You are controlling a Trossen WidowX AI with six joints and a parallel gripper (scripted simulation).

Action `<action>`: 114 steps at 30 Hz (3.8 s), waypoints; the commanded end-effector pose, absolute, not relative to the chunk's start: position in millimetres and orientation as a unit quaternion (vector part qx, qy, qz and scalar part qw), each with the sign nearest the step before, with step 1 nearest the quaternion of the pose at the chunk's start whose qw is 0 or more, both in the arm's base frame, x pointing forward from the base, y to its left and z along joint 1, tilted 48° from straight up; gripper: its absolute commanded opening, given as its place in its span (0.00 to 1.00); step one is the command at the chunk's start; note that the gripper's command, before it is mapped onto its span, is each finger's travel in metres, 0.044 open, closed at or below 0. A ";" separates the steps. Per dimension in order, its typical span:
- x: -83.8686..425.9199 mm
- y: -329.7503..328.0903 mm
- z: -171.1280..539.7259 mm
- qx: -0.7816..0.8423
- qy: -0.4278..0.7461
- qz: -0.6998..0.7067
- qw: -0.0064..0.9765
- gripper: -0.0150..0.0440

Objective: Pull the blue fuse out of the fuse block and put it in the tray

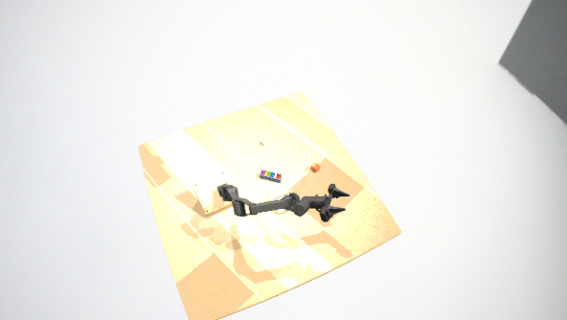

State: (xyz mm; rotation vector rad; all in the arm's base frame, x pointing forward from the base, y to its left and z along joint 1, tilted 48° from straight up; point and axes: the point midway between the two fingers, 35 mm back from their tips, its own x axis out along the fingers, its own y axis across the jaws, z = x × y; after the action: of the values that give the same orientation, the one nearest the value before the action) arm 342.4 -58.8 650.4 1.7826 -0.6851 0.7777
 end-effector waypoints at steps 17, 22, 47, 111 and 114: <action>486.8 -42.2 447.2 0.657 -0.132 -0.033 0.741 0.37; 508.1 -25.2 363.2 0.562 -0.025 -0.128 0.817 0.37; 342.5 19.1 21.4 -0.425 0.660 -0.078 0.615 0.37; 317.7 -17.0 -13.4 -0.523 0.693 -0.013 0.497 0.37; 317.7 -17.0 -13.4 -0.523 0.693 -0.013 0.497 0.37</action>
State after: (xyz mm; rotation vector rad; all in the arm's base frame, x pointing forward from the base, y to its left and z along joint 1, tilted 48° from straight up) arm 318.2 -16.1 -12.8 2.5123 -3.3492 0.0691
